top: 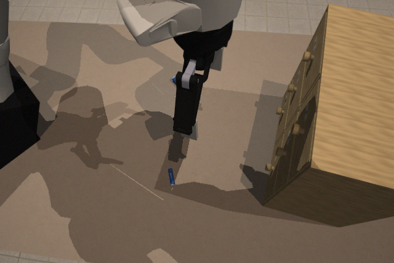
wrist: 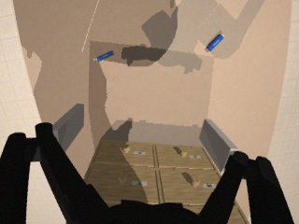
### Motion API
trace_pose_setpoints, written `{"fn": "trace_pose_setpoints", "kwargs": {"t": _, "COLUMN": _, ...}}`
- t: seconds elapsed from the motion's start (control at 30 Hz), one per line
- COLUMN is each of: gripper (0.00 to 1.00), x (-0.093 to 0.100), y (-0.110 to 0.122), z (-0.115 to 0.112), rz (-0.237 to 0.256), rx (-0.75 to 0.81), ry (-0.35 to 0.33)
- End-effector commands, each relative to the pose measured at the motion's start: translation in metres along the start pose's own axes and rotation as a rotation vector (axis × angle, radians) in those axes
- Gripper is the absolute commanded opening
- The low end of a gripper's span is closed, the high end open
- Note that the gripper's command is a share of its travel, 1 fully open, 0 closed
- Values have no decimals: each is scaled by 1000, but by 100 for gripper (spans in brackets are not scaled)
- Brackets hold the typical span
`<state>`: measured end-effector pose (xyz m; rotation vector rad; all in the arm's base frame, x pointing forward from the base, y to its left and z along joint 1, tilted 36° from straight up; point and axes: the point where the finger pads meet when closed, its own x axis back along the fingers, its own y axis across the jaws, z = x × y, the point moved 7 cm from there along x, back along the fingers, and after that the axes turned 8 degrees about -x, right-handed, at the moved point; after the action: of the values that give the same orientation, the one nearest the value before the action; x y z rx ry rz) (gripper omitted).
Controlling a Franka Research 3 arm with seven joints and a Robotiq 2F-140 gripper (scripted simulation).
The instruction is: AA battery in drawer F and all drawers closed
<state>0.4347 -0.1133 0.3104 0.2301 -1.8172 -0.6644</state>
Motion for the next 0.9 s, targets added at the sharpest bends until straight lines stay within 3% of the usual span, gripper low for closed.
{"fn": "trace_pose_setpoints", "kwargs": {"t": 0.0, "gripper": 100, "x": 0, "y": -1, "z": 0, "rz": 2, "rx": 23, "ry": -2}}
{"fn": "trace_pose_setpoints", "kwargs": {"t": 0.87, "gripper": 100, "x": -2, "y": -1, "z": 0, "rz": -1, "rx": 23, "ry": -23}}
